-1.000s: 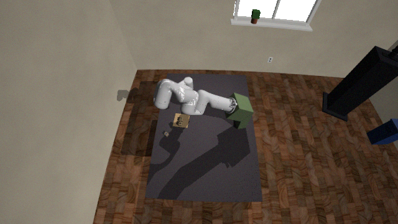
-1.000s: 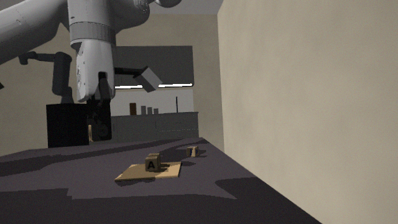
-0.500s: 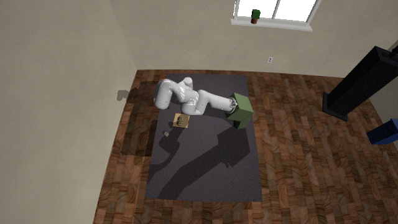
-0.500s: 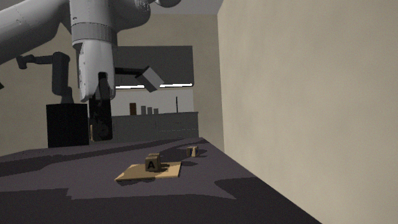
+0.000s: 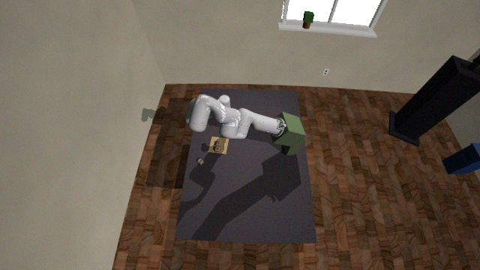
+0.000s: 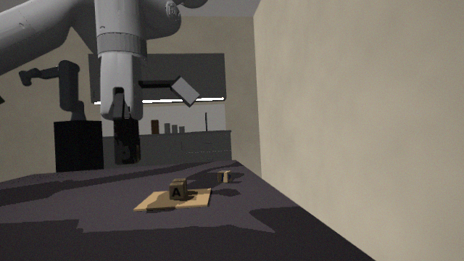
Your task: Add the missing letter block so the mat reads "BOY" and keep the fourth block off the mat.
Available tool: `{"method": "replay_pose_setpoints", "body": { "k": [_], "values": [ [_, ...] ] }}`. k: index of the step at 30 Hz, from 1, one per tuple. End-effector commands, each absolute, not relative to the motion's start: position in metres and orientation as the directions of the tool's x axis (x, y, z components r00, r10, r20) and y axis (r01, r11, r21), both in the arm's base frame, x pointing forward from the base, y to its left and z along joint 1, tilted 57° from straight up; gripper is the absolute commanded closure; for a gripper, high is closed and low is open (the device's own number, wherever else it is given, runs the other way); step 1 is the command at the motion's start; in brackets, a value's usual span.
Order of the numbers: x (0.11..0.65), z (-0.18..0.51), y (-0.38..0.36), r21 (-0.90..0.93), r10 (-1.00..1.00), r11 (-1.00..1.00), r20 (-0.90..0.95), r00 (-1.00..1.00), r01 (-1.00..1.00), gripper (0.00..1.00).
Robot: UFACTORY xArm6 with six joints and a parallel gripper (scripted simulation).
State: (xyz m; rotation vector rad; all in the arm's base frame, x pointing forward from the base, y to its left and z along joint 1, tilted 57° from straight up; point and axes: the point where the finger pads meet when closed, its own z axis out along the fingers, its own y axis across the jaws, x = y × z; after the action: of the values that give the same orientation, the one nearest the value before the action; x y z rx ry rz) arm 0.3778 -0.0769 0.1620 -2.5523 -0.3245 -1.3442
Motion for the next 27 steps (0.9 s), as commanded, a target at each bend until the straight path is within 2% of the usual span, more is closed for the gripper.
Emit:
{"method": "replay_pose_setpoints", "body": {
  "k": [1, 3, 16, 18, 27],
  "values": [
    [0.379, 0.165, -0.074, -0.168, 0.018, -0.951, 0.808, 0.589, 0.260, 0.73],
    [0.380, 0.168, -0.070, -0.253, -0.083, -0.948, 0.784, 0.616, 0.194, 0.73],
    [0.383, 0.181, -0.054, -0.523, -0.426, -0.851, 0.632, 0.647, -0.050, 0.73],
    [0.383, 0.181, -0.054, -0.523, -0.426, -0.851, 0.632, 0.647, -0.050, 0.73],
    [0.386, 0.193, -0.041, -0.688, -0.662, -0.684, 0.448, 0.601, -0.241, 0.73]
  ]
}}
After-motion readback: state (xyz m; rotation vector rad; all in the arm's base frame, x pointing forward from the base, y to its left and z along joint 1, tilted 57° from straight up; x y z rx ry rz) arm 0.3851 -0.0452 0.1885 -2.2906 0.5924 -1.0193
